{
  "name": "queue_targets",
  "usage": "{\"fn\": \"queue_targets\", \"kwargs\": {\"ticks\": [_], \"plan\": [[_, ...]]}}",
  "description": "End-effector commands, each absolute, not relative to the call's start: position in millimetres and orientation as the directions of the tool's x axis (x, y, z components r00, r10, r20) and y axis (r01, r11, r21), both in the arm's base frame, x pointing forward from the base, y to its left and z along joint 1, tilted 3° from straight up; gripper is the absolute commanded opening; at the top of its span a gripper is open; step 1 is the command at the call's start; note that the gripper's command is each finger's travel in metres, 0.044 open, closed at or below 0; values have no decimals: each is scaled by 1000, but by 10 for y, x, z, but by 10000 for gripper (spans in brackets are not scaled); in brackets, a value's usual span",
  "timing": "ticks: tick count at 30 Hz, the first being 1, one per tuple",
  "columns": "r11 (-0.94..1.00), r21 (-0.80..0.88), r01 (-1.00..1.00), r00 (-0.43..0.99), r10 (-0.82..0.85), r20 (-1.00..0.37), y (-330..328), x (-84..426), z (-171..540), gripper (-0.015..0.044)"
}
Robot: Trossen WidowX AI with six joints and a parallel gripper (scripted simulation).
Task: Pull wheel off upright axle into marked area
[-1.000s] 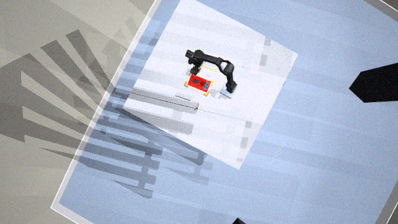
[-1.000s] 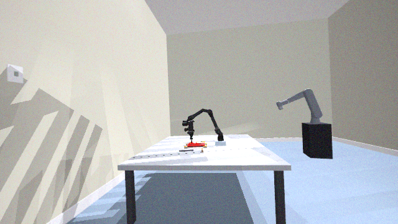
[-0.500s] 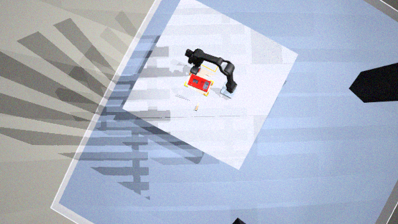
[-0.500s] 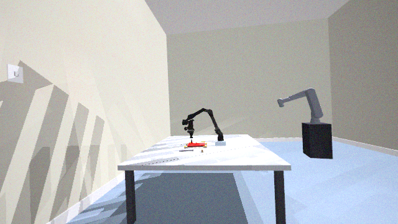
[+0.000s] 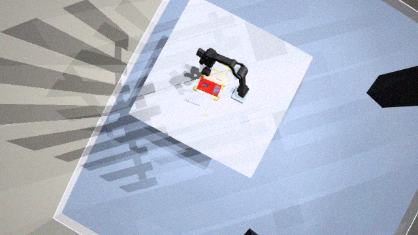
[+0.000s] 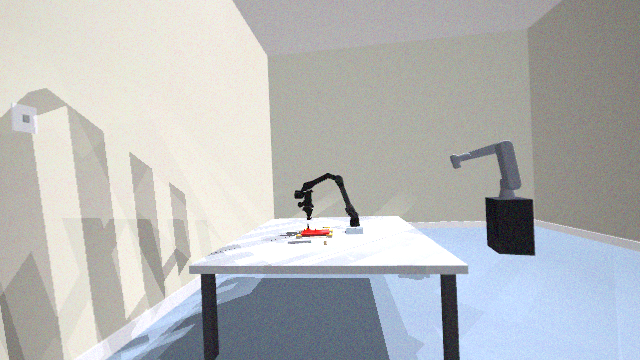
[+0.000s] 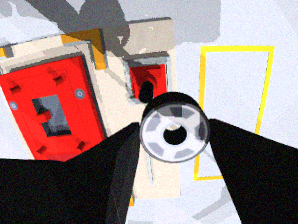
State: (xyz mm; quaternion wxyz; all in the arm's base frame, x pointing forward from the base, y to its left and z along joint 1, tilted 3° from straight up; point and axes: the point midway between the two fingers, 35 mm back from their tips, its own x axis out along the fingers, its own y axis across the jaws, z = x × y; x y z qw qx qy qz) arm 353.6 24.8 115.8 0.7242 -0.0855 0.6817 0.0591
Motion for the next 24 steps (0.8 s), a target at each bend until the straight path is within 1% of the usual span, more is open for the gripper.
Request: {"fn": "queue_targets", "kwargs": {"ticks": [1,24], "plan": [[978,-42,-203,72,-28,-997,128,3504,1192,0],[978,-49,-201,76,-34,-997,-590,3207,1252,0]]}}
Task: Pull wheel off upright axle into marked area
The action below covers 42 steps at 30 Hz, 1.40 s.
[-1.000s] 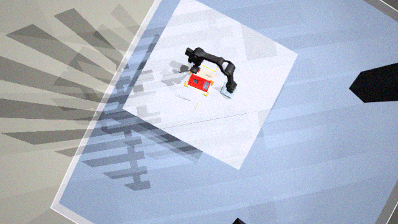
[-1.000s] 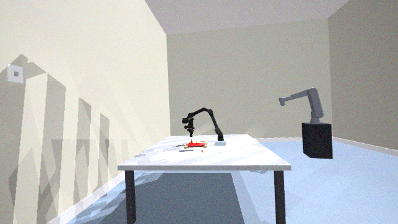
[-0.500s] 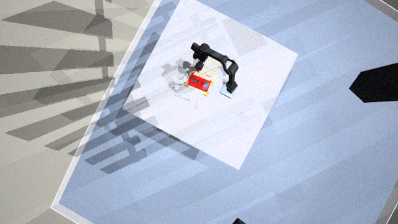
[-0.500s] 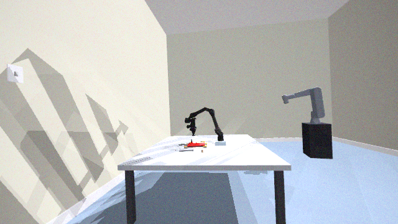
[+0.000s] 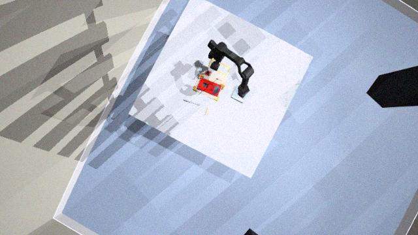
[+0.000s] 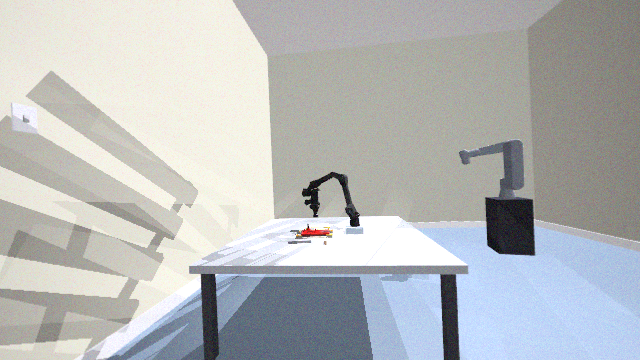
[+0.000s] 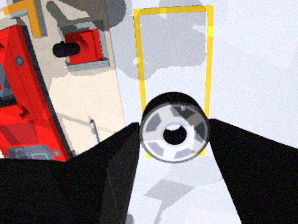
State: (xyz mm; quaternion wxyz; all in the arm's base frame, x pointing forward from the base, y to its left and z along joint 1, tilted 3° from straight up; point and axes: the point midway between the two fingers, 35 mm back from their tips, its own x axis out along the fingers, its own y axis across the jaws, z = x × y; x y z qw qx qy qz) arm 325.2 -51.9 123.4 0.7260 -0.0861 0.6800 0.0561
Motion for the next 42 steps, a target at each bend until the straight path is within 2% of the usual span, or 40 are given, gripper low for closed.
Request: {"fn": "queue_targets", "kwargs": {"ticks": [1,17,30,35,42], "plan": [[978,-49,-201,76,-35,-997,-618,3191,1254,0],[978,-50,-200,76,-35,-996,-670,3193,1011,0],[978,-50,-200,76,-35,-997,-696,3245,251,0],[978,-50,-200,76,-35,-997,-696,3242,210,0],[979,-51,-198,70,-37,-997,-697,3231,246,184]]}}
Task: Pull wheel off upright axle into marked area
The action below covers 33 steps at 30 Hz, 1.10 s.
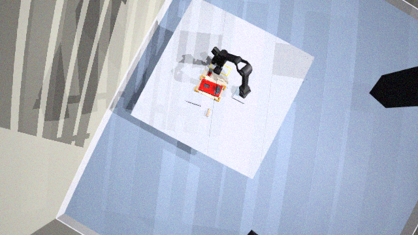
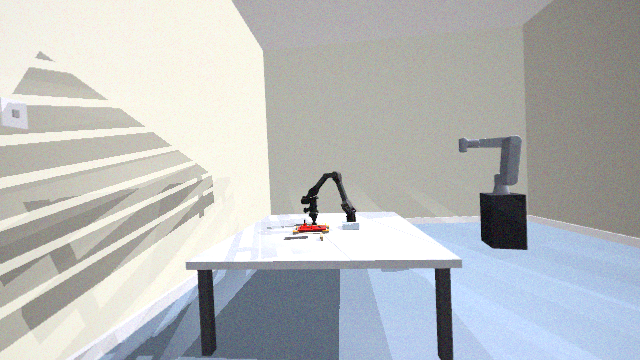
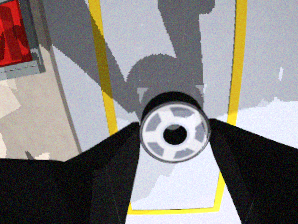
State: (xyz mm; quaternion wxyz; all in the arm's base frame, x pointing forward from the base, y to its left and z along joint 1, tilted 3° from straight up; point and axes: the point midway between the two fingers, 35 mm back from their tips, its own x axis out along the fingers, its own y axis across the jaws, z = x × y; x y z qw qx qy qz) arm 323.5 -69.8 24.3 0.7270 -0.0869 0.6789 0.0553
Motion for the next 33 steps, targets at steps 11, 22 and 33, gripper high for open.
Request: {"fn": "queue_targets", "kwargs": {"ticks": [11,22,33], "plan": [[979,-50,-200,75,-36,-997,-684,3210,711,300],[978,-51,-200,74,-37,-997,-611,2888,970,440],[978,-48,-201,70,-34,-997,-477,2295,1228,440]]}}
